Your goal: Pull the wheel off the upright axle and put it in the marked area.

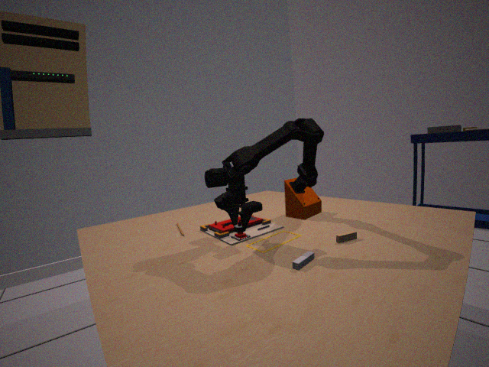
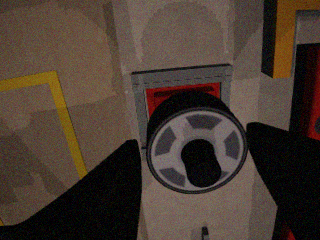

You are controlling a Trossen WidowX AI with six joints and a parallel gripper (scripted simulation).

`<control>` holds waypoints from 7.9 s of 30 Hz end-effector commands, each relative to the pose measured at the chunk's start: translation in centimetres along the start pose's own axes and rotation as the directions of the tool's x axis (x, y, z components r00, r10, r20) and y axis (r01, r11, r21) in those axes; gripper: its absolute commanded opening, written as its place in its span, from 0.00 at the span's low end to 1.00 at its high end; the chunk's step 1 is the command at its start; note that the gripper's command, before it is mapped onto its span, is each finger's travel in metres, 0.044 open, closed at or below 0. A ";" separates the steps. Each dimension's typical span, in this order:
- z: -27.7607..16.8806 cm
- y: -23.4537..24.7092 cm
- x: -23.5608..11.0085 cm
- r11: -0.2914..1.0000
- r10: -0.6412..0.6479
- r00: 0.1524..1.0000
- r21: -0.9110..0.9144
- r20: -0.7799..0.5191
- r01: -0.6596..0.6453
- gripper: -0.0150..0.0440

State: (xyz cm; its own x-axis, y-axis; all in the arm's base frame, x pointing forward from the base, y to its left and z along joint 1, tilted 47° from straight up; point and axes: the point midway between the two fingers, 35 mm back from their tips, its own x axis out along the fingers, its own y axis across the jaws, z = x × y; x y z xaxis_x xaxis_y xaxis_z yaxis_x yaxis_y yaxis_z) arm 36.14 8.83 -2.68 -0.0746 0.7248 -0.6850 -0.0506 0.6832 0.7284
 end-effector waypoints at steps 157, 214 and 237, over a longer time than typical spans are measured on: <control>-2.8 5.3 -6.9 1.000 0.005 1.000 0.016 -0.001 -0.005 0.25; -6.3 10.8 3.3 1.000 0.013 1.000 0.011 0.000 -0.013 0.25; -6.2 10.7 -3.0 1.000 0.010 1.000 0.011 0.001 -0.010 0.76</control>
State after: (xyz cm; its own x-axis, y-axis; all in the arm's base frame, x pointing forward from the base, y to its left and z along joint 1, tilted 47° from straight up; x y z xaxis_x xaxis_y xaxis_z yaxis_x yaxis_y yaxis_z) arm 29.61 13.95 6.32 -0.0762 0.7266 -0.6829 -0.0309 0.6828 0.7299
